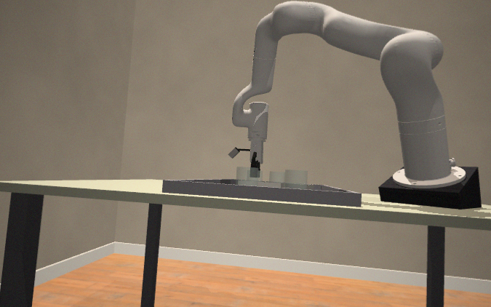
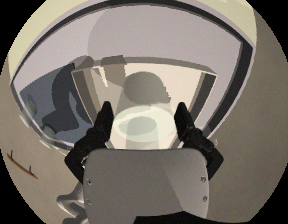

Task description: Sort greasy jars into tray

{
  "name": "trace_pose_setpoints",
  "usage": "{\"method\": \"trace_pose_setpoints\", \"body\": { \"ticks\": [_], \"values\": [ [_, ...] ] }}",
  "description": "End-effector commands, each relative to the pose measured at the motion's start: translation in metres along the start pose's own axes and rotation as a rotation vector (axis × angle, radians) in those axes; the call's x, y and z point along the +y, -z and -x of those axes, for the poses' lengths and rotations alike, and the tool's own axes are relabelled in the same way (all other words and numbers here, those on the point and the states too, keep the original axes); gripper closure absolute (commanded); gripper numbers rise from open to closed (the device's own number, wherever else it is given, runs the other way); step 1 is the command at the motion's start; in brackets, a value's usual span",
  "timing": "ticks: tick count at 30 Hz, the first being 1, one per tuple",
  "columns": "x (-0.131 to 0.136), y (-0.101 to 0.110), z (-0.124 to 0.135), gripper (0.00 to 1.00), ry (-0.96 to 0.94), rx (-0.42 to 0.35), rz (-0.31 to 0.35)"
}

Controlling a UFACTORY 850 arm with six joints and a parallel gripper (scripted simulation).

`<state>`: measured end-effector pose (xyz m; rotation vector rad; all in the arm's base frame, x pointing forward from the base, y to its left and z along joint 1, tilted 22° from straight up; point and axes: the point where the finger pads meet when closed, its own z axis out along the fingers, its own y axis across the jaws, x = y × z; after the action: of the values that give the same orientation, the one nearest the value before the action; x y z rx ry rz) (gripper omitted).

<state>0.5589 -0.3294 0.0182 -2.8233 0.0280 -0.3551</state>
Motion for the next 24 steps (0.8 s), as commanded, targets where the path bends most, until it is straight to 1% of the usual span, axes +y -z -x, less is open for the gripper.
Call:
{"method": "trace_pose_setpoints", "body": {
  "ticks": [1,5,14,16,24],
  "values": [
    [0.000,0.001,-0.001,0.00,0.000,0.002,0.001],
    [0.000,0.001,-0.001,0.00,0.000,0.002,0.001],
    [0.000,0.036,-0.001,0.00,0.000,0.002,0.001],
    [0.000,0.036,-0.001,0.00,0.000,0.002,0.001],
    [0.000,0.067,-0.001,0.00,0.000,0.002,0.001]
  ]
}}
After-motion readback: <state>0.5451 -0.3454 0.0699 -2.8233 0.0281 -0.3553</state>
